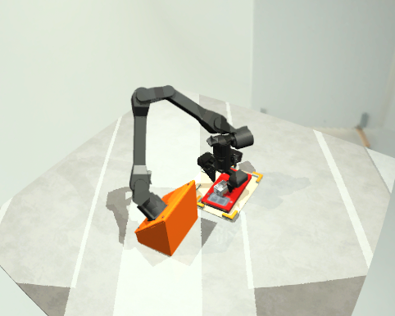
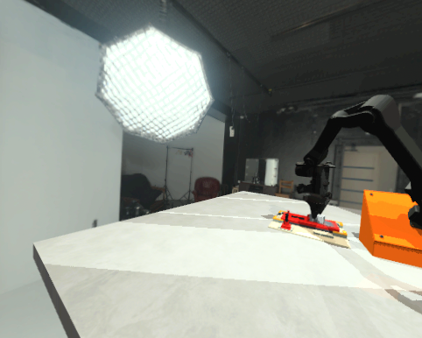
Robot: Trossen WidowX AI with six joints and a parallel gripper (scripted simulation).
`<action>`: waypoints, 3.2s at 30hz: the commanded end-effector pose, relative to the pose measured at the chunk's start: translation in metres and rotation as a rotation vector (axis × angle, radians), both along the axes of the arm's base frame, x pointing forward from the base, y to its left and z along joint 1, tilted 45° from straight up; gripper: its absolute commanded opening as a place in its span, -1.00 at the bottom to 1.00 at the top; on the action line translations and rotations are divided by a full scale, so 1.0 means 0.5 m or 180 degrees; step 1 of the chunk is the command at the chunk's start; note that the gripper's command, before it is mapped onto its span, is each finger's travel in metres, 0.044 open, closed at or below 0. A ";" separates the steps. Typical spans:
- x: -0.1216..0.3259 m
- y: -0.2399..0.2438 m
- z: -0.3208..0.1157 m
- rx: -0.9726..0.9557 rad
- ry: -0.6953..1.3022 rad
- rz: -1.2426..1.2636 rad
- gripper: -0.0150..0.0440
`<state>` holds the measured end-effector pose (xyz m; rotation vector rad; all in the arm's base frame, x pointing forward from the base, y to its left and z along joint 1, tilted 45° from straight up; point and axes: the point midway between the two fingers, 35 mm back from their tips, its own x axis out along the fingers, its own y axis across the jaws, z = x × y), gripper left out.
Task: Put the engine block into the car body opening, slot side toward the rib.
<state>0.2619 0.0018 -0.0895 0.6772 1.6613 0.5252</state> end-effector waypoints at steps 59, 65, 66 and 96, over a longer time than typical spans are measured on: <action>0.028 -0.171 0.177 -0.0002 0.0024 -0.0019 -0.49; 0.034 -0.166 0.171 -0.0001 0.0000 0.0004 -0.49; 0.038 -0.163 0.167 -0.0001 -0.0016 0.0019 -0.49; 0.128 -0.040 0.047 0.0087 -0.0496 0.0503 -0.49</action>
